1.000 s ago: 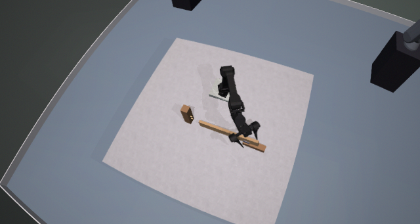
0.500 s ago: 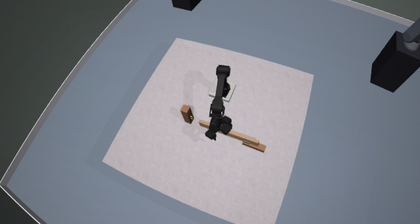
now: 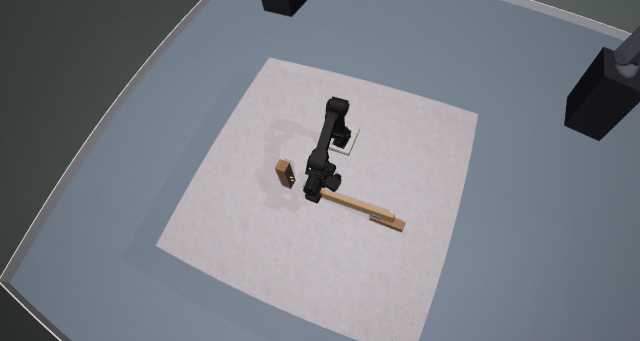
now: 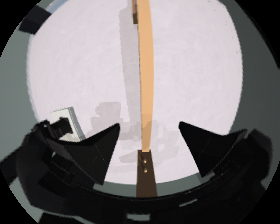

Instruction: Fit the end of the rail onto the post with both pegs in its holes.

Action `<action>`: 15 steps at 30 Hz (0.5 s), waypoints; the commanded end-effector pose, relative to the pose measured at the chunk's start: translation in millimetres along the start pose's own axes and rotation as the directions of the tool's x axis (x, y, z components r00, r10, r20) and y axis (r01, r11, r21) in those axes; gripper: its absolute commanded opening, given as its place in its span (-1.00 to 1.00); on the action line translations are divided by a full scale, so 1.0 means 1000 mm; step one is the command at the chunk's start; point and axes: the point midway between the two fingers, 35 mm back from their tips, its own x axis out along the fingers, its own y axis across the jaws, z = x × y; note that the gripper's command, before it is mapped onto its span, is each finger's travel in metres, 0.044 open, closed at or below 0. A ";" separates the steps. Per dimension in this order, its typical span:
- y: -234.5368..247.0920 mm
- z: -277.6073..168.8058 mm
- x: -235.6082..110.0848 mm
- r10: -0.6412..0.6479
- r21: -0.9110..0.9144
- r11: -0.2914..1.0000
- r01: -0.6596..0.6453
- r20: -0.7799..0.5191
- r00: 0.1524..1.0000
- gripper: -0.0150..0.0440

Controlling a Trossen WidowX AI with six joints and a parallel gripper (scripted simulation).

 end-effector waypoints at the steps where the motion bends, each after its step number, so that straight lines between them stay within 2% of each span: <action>1: 0.002 -0.002 0.005 0.010 -0.006 1.000 -0.010 -0.007 1.000 1.00; 15: 0.001 -0.002 0.028 0.010 -0.006 1.000 -0.010 -0.007 1.000 1.00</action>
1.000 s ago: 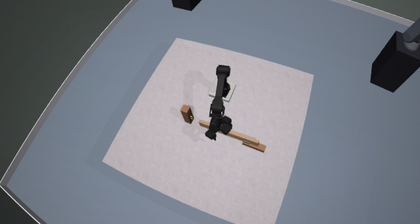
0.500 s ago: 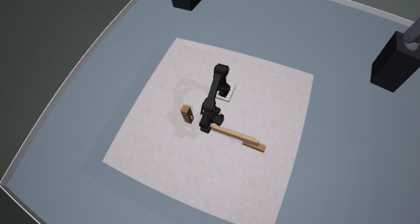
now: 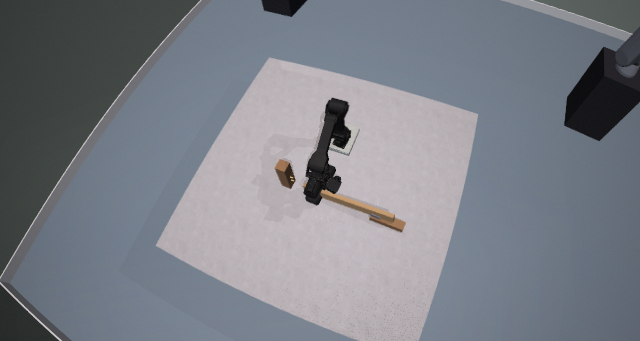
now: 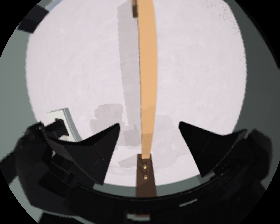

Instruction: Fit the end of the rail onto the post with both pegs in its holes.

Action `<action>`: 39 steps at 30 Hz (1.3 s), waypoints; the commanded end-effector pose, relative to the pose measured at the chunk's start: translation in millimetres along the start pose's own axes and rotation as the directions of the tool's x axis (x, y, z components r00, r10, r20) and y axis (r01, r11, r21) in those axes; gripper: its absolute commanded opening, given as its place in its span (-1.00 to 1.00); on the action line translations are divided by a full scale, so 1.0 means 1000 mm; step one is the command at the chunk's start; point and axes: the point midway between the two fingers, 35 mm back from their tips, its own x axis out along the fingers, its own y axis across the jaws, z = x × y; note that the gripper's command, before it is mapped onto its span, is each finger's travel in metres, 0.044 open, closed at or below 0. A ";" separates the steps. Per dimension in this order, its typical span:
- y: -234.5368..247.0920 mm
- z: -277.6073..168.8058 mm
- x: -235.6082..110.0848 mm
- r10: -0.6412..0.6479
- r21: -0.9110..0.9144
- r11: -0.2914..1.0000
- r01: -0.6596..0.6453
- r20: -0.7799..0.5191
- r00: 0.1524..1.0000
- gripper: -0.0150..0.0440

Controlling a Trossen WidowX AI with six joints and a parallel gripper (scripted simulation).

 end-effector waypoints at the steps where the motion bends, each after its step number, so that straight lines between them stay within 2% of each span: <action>1: 0.001 -0.001 0.009 0.008 -0.002 1.000 -0.008 -0.005 1.000 1.00; 29: 0.004 -0.002 0.050 0.009 -0.002 1.000 -0.009 -0.005 1.000 1.00; 39: 0.004 -0.002 0.050 0.009 -0.002 1.000 -0.009 -0.005 1.000 0.11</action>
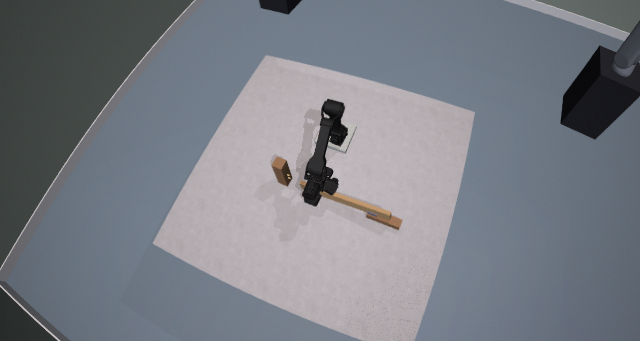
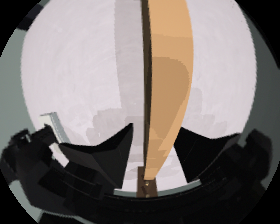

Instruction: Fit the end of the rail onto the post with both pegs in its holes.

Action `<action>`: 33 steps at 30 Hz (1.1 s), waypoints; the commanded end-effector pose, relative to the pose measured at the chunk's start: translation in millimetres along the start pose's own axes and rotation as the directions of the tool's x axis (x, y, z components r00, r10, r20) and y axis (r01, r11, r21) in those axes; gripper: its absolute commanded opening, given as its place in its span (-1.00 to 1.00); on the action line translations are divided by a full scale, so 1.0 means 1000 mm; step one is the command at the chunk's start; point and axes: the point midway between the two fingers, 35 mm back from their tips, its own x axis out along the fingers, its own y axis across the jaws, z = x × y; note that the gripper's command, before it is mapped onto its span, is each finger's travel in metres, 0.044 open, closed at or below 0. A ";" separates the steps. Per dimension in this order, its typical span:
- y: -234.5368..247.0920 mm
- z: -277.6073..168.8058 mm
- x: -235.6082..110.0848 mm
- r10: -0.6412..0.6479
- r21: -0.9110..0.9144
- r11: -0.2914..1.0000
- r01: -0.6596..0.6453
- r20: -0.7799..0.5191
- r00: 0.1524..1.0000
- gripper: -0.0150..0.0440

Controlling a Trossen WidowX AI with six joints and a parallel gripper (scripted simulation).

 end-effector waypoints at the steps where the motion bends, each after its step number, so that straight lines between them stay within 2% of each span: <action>1: 0.000 -0.001 0.001 0.000 0.003 1.000 0.000 -0.004 1.000 0.02; 4: 0.000 -0.001 0.001 0.000 0.003 1.000 0.000 -0.004 1.000 -0.25; 11: 0.000 -0.001 0.001 0.000 0.003 1.000 0.000 -0.004 1.000 -0.40; 12: 0.000 -0.001 0.001 0.000 0.003 1.000 0.000 -0.004 1.000 -0.49; 33: 0.000 0.000 -0.005 0.000 0.003 1.000 0.000 -0.004 1.000 -0.49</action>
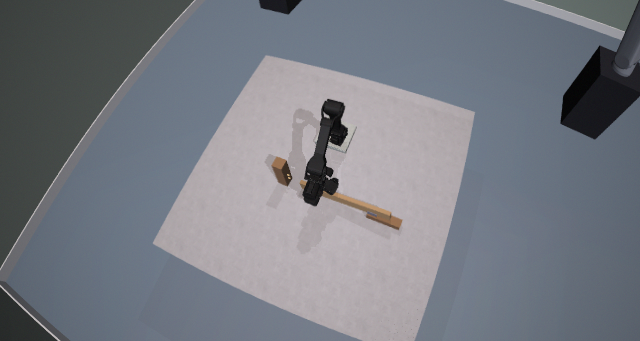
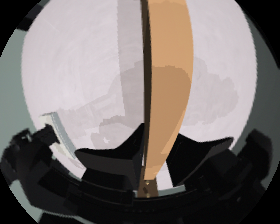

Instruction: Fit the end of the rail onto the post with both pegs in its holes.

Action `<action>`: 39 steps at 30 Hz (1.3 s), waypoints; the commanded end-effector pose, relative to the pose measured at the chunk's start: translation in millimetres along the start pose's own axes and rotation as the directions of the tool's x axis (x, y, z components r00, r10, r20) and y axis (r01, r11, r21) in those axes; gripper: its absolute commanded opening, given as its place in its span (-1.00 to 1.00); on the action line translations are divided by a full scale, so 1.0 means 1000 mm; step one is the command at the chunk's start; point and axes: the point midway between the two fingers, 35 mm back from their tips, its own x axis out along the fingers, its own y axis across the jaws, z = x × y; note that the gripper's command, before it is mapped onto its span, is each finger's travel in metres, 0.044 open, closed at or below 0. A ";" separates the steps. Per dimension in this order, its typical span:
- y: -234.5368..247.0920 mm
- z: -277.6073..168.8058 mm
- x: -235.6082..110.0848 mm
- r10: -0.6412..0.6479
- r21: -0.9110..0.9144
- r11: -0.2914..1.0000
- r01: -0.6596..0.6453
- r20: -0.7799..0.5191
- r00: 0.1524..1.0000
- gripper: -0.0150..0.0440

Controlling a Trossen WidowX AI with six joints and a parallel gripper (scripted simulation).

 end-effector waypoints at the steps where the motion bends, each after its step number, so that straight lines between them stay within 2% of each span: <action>1: 0.000 0.000 -0.003 -0.001 0.000 1.000 0.001 0.001 1.000 -0.49; 39: -0.004 0.000 -0.022 -0.002 0.000 1.000 0.002 0.001 1.000 -0.49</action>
